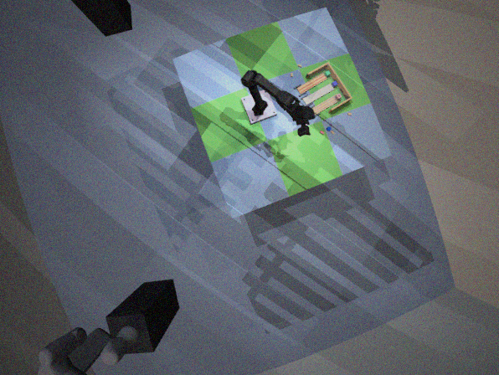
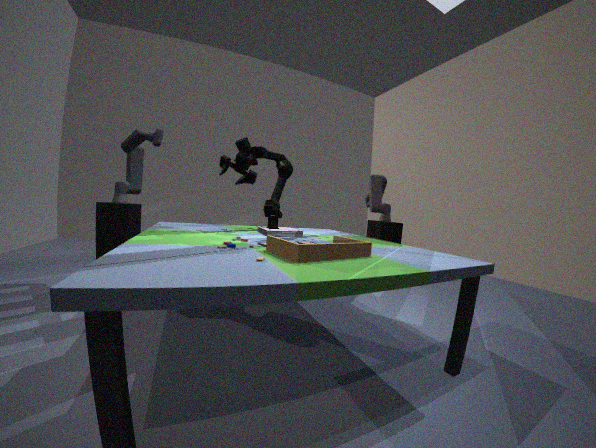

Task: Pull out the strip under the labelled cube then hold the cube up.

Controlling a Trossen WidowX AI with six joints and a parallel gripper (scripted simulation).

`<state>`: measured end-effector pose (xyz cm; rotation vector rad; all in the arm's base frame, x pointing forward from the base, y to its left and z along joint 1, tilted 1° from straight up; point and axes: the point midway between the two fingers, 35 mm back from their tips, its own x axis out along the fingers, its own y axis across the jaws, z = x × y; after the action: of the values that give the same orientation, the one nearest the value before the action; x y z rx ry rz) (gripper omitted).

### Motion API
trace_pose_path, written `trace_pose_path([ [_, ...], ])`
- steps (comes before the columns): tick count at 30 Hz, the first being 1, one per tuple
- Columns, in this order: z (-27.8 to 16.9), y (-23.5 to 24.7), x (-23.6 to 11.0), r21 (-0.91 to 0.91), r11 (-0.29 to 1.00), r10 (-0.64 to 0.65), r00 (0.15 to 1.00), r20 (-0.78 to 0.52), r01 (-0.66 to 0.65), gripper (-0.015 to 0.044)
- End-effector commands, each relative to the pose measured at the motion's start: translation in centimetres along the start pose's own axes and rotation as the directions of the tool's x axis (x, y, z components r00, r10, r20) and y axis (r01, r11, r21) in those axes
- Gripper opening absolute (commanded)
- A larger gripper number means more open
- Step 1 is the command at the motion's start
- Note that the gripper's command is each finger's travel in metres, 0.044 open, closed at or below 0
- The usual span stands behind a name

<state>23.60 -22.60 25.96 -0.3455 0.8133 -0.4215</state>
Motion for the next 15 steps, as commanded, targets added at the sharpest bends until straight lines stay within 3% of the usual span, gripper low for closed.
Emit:
trace_pose_path([
  [1, 2.5, 5.2, 0.6, 0.016, 0.996, 0.088, 0.993, 0.080, -0.090, 0.0400],
  [8, 5.5, 15.3, 0.0, 0.024, 0.958, 0.277, 0.941, 0.193, -0.287, 0.0400],
  [15, 6.0, 25.3, -3.1, 0.013, 0.869, 0.474, 0.839, 0.266, -0.495, 0.0400],
])
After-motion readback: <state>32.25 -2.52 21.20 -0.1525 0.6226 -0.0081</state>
